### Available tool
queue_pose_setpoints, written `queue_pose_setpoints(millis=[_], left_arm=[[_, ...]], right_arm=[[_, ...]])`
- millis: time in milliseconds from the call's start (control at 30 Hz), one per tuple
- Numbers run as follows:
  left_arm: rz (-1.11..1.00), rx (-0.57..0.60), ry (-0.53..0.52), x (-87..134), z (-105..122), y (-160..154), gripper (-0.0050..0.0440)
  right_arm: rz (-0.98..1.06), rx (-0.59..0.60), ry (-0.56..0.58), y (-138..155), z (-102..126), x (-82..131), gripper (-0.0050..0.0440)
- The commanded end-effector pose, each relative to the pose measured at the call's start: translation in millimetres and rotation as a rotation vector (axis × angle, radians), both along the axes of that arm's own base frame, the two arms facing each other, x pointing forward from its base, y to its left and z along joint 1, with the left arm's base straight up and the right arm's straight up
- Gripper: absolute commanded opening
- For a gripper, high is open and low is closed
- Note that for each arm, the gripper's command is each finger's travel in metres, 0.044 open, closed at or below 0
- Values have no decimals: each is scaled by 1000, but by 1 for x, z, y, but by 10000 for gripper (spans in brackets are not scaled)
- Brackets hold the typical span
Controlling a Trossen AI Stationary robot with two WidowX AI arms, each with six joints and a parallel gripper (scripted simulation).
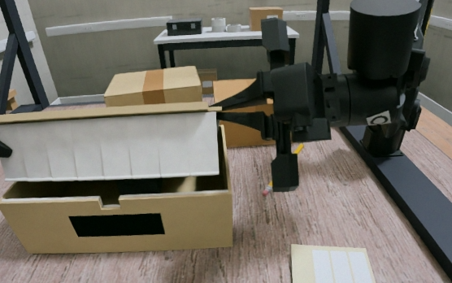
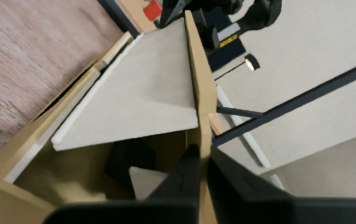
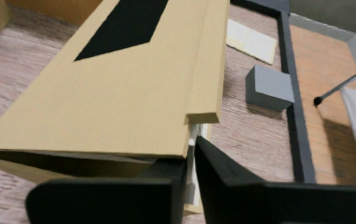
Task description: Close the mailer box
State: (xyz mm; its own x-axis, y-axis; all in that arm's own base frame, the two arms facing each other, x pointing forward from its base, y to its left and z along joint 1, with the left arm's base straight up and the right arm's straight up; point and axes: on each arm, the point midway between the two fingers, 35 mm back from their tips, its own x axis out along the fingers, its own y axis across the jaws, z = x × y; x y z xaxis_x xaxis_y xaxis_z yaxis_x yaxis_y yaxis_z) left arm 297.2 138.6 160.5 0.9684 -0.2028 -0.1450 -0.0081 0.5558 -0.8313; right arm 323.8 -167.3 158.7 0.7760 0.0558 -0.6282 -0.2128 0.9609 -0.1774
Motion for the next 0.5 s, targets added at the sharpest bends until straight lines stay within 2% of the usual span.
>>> queue_pose_setpoints(millis=[0,267,467], left_arm=[[0,17,-18,0,8,2,-50],[0,17,-18,0,8,2,-50],[0,17,-18,0,8,2,-50]], right_arm=[[9,28,-28,-2,13,3,-50],[6,203,-21,0,11,3,-50],[11,192,-30,2,15,2,-50]])
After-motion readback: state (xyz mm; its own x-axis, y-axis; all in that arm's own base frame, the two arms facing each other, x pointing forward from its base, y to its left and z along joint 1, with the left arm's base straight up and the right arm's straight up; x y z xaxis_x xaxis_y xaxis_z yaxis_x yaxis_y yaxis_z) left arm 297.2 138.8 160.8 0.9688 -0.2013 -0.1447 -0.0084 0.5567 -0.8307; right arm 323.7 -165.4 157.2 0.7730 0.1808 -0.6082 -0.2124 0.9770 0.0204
